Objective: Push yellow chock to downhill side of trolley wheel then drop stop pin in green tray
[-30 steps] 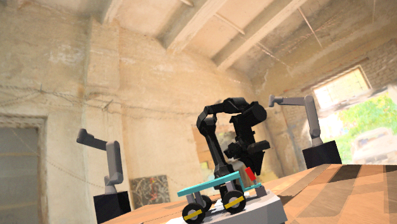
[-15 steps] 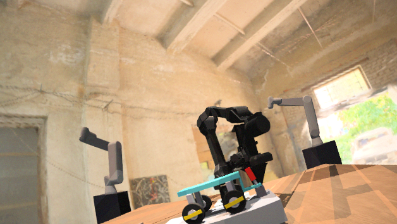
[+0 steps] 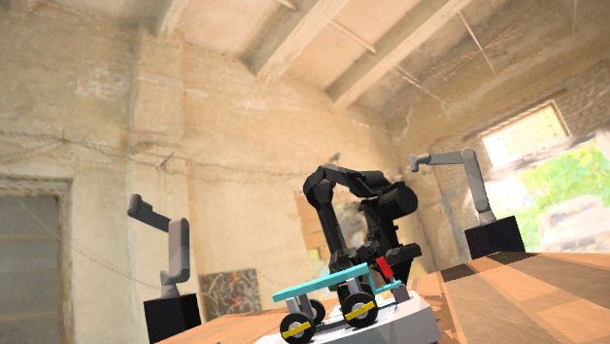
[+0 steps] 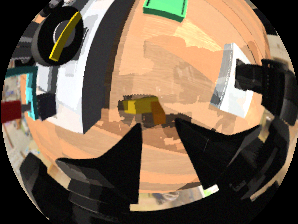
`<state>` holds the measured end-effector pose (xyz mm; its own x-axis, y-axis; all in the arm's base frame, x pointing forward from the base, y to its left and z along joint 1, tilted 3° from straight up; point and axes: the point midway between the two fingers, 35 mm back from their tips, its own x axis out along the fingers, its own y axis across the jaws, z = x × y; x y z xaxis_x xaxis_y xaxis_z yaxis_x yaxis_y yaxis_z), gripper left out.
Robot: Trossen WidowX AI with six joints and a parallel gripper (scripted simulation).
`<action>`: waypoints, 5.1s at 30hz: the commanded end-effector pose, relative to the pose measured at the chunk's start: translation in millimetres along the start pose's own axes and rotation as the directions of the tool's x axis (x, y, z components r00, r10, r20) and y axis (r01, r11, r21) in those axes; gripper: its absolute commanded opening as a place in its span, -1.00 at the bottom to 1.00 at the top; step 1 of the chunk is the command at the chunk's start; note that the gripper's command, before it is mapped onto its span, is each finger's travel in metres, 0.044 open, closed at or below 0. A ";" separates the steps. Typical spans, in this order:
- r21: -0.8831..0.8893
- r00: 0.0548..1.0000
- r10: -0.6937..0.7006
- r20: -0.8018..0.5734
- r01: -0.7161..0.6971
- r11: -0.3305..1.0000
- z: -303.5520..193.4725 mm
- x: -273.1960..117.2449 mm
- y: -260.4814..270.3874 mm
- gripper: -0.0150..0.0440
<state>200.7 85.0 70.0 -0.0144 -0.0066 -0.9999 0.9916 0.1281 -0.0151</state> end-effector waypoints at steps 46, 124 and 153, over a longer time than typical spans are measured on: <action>0.001 1.000 -0.004 0.001 0.004 1.000 0.6 44.5 -1.3 -0.27; -0.466 1.000 -0.010 0.005 0.011 0.885 0.8 -101.9 -1.9 -0.49; -0.944 1.000 -0.011 0.004 0.008 0.329 3.2 -101.6 -1.9 -0.49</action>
<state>199.9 84.1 170.5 -0.0284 -0.0127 -0.9995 0.2146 0.9765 -0.0186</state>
